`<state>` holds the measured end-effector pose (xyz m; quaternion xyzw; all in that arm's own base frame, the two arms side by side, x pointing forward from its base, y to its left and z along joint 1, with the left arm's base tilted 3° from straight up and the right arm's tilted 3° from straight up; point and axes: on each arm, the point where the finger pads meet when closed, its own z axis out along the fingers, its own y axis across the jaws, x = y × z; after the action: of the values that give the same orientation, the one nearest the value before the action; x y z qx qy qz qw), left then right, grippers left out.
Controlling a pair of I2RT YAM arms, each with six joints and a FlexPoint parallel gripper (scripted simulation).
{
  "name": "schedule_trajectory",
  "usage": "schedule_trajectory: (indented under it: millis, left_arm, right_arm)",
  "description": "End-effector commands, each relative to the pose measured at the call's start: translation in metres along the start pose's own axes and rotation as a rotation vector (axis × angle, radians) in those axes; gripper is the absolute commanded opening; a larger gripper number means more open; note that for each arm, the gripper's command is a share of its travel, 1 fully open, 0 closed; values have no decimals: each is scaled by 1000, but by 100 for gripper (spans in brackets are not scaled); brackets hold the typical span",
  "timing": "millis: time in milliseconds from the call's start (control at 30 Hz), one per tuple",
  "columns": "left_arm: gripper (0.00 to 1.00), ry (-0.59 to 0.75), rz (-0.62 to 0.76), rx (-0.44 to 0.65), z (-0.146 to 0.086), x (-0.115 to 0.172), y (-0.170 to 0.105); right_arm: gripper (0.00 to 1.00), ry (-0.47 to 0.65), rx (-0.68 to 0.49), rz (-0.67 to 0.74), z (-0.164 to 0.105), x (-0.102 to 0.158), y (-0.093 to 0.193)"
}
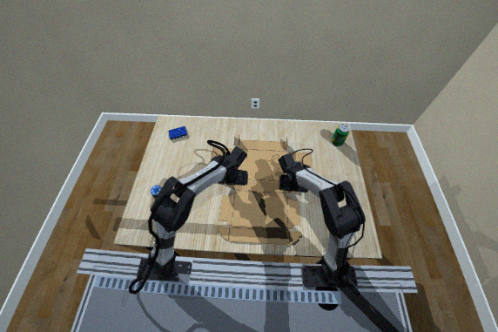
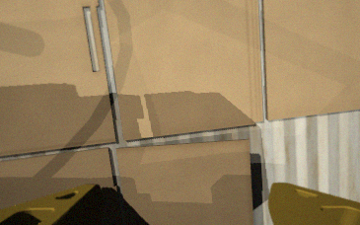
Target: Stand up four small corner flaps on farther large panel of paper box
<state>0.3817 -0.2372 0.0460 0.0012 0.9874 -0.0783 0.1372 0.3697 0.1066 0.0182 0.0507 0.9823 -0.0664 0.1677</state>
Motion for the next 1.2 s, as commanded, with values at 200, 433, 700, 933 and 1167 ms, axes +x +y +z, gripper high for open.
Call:
schedule_trajectory:
  millis: [200, 433, 700, 933, 1167]
  left_arm:
    - [77, -3, -11, -11, -9, -6, -9]
    - [77, 1, -9, -13, -10, -6, -20]
    - [77, 0, -14, -15, -12, -7, -31]
    - [75, 1, -8, -14, -10, -5, -39]
    - [65, -1, -17, -16, -8, -7, -39]
  right_arm:
    - [77, 67, -1, -17, 10, 16, 3]
    - [77, 67, -1, -17, 10, 16, 3]
    - [77, 67, -1, -17, 10, 16, 3]
    - [77, 67, -1, -17, 10, 16, 3]
    - [77, 67, -1, -17, 10, 16, 3]
